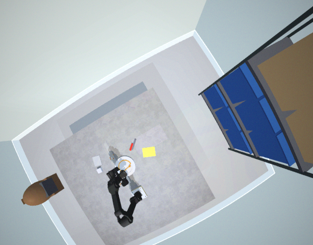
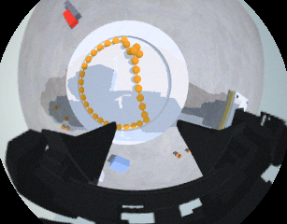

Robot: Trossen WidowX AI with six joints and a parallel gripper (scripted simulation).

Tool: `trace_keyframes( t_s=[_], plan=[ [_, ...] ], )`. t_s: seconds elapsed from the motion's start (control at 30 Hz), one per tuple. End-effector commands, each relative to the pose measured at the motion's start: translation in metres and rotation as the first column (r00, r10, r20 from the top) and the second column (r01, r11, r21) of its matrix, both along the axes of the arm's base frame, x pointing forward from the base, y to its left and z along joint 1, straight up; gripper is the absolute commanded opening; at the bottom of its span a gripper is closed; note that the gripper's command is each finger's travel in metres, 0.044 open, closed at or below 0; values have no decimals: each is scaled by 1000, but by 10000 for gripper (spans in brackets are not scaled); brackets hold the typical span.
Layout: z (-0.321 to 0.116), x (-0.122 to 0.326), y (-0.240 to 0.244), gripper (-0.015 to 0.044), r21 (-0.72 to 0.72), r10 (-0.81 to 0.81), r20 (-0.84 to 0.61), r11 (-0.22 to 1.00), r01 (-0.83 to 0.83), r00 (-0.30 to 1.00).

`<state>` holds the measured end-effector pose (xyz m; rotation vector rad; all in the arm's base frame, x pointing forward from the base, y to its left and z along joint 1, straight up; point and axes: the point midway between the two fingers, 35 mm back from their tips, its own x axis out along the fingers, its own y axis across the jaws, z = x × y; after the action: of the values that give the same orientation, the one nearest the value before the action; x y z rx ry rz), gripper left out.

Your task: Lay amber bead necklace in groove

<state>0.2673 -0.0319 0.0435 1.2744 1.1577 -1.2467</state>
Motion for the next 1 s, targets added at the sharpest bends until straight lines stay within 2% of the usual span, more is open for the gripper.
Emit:
trace_keyframes(
  t_s=[0.0,0.03,0.1,0.27,0.43,0.67,0.97],
  plan=[
    [1,0,0,440,-3,-3,1,1000,3,1000],
    [1,0,0,440,-3,-3,1,1000,3,1000],
    [5,1,-2,387,-4,34,2,999,-34,999],
    [32,2,-13,256,-11,272,-1,962,-272,962],
    [33,2,-13,125,-11,281,-1,960,-281,960],
    [17,3,-13,120,-11,281,-1,960,-281,960],
    [16,4,-13,120,-10,276,4,961,-276,961]
  ],
)
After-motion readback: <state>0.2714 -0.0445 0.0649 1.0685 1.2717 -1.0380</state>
